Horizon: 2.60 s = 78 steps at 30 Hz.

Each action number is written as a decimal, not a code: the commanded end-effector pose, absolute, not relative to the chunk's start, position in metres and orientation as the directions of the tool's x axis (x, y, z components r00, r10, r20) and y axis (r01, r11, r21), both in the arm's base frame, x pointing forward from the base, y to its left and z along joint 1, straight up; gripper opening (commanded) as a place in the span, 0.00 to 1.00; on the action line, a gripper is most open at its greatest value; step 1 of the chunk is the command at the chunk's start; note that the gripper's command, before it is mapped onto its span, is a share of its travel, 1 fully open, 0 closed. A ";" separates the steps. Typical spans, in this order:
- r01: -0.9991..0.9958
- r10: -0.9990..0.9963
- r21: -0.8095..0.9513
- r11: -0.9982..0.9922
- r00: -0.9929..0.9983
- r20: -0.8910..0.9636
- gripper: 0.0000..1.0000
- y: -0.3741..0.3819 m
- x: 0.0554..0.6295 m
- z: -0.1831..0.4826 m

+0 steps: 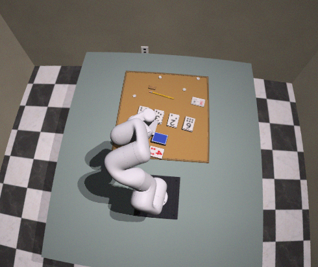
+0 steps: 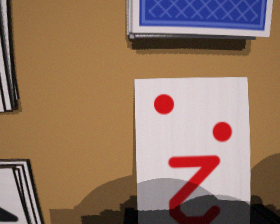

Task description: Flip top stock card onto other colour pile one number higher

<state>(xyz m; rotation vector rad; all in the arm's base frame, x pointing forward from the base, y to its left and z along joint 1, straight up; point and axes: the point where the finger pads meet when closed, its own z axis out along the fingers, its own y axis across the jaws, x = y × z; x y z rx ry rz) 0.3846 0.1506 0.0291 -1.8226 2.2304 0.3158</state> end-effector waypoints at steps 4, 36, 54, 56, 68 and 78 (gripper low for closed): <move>-0.980 -0.923 0.011 0.197 -0.189 -0.336 0.74 0.151 0.386 0.030; -0.980 -0.921 0.011 0.197 -0.189 -0.342 0.74 0.151 0.386 0.029; -0.980 -0.933 0.010 0.198 -0.191 -0.304 0.74 0.153 0.386 0.026; -0.980 -0.937 0.010 0.198 -0.192 -0.292 0.74 0.153 0.386 0.025; -0.980 -0.959 0.008 0.198 -0.195 -0.207 0.74 0.157 0.387 0.018; -0.980 -0.972 0.006 0.198 -0.198 -0.126 0.74 0.160 0.387 0.011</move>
